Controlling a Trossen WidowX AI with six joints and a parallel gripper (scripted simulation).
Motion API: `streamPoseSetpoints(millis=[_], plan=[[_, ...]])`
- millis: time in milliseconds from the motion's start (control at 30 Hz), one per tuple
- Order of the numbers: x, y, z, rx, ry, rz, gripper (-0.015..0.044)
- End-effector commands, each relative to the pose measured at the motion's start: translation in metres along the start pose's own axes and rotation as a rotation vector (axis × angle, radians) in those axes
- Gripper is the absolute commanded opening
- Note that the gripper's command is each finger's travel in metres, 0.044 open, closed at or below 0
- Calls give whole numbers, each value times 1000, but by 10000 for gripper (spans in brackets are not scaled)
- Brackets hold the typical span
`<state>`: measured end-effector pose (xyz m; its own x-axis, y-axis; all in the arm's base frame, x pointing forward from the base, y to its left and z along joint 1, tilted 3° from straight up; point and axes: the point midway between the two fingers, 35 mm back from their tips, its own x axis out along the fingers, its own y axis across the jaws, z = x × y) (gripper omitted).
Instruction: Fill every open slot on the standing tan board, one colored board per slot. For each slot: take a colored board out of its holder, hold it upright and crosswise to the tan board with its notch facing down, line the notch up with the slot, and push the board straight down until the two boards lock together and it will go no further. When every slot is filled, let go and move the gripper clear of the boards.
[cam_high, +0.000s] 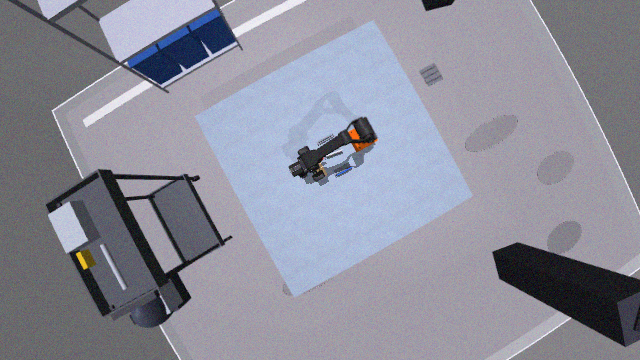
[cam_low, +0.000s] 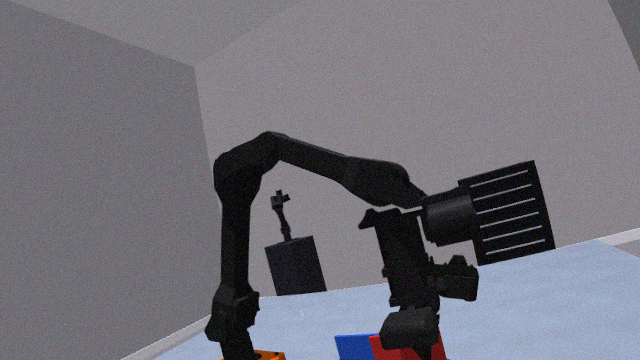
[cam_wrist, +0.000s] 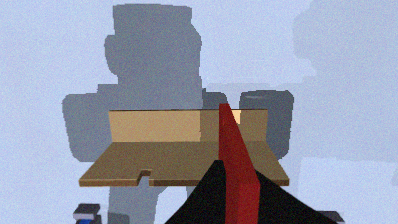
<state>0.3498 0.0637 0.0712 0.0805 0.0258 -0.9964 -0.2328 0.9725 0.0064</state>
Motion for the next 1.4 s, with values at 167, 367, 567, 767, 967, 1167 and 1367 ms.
streamPoseSetpoints(millis=[167, 367, 567, 767, 967, 1167, 1367], plan=[[6, -1, -1, 3, 3, -5, 0], [10, -1, -1, 3, 3, -5, 0], [14, -1, -1, 3, 3, -5, 0], [15, -1, -2, 3, 3, -5, 0], [15, -1, -2, 3, 3, -5, 0], [14, 0, -1, -3, 3, -5, 0], [15, 0, -2, 14, 3, -5, 0]])
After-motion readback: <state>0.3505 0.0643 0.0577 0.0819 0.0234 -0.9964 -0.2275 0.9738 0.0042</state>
